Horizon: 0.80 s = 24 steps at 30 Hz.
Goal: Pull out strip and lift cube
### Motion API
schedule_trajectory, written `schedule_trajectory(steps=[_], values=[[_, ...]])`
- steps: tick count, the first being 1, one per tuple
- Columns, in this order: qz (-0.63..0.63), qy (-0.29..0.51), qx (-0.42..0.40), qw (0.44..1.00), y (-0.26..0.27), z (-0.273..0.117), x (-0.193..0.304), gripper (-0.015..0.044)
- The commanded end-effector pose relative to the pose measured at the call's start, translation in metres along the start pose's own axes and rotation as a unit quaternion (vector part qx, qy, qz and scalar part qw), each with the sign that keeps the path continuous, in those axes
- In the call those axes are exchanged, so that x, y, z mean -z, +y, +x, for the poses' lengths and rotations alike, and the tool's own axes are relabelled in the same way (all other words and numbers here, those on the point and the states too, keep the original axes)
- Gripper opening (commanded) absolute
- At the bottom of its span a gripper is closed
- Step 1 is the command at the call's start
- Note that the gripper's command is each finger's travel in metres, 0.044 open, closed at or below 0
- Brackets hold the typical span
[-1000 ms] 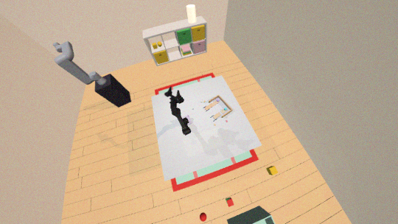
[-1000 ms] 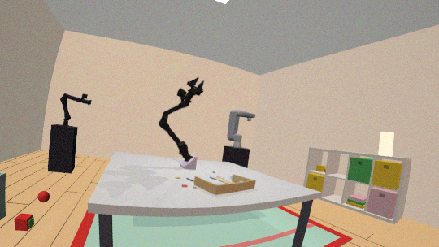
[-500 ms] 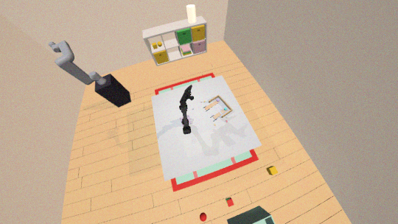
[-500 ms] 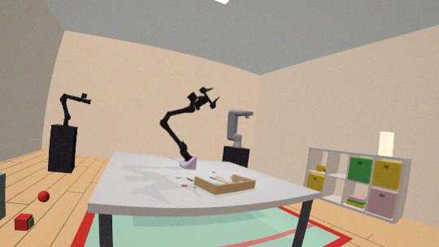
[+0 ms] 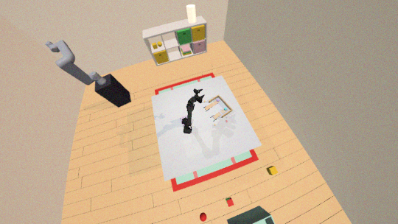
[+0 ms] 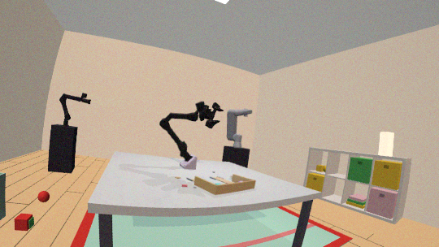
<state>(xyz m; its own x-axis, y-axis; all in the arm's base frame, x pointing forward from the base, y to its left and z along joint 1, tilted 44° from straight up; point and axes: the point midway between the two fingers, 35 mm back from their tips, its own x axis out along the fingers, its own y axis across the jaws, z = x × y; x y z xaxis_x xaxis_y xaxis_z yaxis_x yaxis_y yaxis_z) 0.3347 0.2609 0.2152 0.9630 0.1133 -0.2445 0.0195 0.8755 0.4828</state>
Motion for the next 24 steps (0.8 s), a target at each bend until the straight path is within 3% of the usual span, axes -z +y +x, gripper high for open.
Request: schedule_trajectory(steps=[1,14,24], values=[[-0.177,0.012,0.108,0.978,-0.075,0.017,0.004,0.04],[-0.508,0.15,0.298,0.794,-0.232,0.008,0.006,0.04],[-0.511,0.152,0.299,0.792,-0.233,0.007,0.006,0.04]])
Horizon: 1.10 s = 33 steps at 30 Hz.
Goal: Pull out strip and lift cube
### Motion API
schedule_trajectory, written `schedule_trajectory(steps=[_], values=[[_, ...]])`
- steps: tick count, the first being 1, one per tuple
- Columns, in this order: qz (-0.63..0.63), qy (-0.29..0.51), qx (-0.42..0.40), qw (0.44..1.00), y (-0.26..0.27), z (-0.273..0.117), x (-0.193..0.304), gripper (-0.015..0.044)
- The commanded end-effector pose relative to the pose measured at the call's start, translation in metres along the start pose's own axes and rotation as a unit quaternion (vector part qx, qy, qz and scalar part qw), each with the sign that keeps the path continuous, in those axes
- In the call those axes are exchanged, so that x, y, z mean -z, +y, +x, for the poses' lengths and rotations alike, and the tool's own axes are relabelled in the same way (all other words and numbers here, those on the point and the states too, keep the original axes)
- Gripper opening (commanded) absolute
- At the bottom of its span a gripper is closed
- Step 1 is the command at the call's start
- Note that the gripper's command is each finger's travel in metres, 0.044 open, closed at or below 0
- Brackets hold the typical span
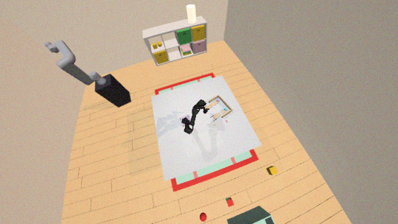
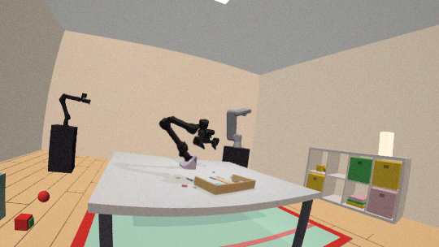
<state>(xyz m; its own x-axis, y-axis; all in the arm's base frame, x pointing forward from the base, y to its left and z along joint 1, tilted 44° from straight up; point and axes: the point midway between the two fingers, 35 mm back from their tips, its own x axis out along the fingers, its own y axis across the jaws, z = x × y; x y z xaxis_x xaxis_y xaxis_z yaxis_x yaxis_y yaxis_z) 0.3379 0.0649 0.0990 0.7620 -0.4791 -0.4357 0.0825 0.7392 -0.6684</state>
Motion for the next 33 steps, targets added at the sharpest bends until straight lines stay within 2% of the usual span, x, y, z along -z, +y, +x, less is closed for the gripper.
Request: schedule_trajectory(steps=[1,12,17,27,33], values=[[-0.015,0.007,0.005,1.0,-0.002,0.002,0.006,0.04],[-0.015,0.007,0.005,1.0,-0.002,0.002,0.006,0.04],[-0.024,0.044,-0.01,0.999,0.01,0.014,0.004,0.0269],[-0.068,0.261,-0.045,0.962,0.054,0.07,0.028,0.0006],[-0.082,0.4,-0.041,0.912,0.069,0.092,0.056,0.0]])
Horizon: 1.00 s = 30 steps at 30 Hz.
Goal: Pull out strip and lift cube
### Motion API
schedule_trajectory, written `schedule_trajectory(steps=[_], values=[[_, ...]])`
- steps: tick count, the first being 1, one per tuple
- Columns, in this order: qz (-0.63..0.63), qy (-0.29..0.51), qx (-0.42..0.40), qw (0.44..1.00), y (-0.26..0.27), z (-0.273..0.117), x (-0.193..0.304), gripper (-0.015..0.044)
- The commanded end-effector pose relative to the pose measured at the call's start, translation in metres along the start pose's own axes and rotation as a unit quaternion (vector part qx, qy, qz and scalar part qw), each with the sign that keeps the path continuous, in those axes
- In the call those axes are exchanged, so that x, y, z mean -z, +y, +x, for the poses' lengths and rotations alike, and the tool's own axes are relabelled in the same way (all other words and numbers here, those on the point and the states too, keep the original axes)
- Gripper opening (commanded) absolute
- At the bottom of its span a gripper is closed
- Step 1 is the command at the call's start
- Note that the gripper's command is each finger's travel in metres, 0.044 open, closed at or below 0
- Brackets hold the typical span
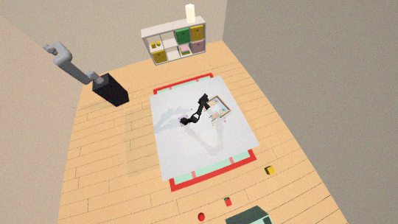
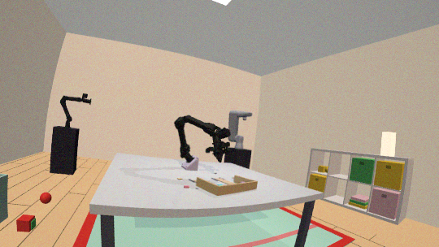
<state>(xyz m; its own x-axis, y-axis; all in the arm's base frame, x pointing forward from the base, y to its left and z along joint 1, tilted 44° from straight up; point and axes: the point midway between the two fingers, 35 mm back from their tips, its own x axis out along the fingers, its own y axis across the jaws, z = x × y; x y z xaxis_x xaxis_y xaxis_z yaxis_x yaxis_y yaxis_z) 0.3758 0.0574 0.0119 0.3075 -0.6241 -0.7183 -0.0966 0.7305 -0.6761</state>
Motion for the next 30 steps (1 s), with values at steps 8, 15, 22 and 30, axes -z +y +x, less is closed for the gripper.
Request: schedule_trajectory(steps=[8,15,22,30], values=[[-0.003,0.205,-0.002,0.979,0.02,0.047,0.012,0.0],[-0.003,0.205,-0.002,0.979,0.014,0.049,0.01,0.0],[-0.003,0.205,-0.002,0.979,0.015,0.059,0.013,0.0],[-0.003,0.205,-0.002,0.979,0.015,0.072,0.018,0.0]])
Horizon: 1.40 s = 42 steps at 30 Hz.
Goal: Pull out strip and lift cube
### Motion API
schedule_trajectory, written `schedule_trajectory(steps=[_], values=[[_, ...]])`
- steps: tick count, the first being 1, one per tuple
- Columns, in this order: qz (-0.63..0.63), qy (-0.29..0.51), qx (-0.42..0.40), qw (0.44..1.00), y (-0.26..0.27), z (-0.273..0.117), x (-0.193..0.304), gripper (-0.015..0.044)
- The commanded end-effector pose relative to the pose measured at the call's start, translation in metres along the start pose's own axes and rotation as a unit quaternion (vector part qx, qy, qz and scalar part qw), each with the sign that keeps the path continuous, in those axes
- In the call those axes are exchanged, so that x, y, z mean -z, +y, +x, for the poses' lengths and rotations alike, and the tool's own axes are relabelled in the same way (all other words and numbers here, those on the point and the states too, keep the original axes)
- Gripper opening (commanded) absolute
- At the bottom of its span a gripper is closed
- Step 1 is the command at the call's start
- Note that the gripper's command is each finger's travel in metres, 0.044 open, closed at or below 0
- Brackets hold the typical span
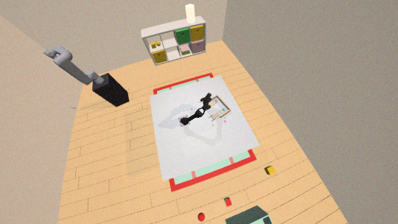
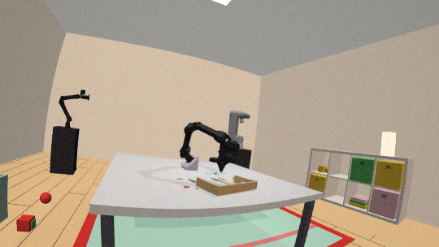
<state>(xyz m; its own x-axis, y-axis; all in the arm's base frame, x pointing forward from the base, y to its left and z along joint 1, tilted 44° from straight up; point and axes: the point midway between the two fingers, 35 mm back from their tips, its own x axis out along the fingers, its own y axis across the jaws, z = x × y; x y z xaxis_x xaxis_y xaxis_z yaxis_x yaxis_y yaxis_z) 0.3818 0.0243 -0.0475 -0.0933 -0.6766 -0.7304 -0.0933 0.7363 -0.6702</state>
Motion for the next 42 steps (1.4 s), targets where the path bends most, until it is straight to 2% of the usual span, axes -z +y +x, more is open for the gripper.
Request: schedule_trajectory(steps=[1,27,42], values=[[-0.005,0.003,0.003,1.0,0.0,0.01,0.002,0.0],[-0.005,0.003,0.004,1.0,0.0,0.052,0.006,0.0],[-0.005,0.003,0.004,1.0,0.0,0.053,0.006,0.0]])
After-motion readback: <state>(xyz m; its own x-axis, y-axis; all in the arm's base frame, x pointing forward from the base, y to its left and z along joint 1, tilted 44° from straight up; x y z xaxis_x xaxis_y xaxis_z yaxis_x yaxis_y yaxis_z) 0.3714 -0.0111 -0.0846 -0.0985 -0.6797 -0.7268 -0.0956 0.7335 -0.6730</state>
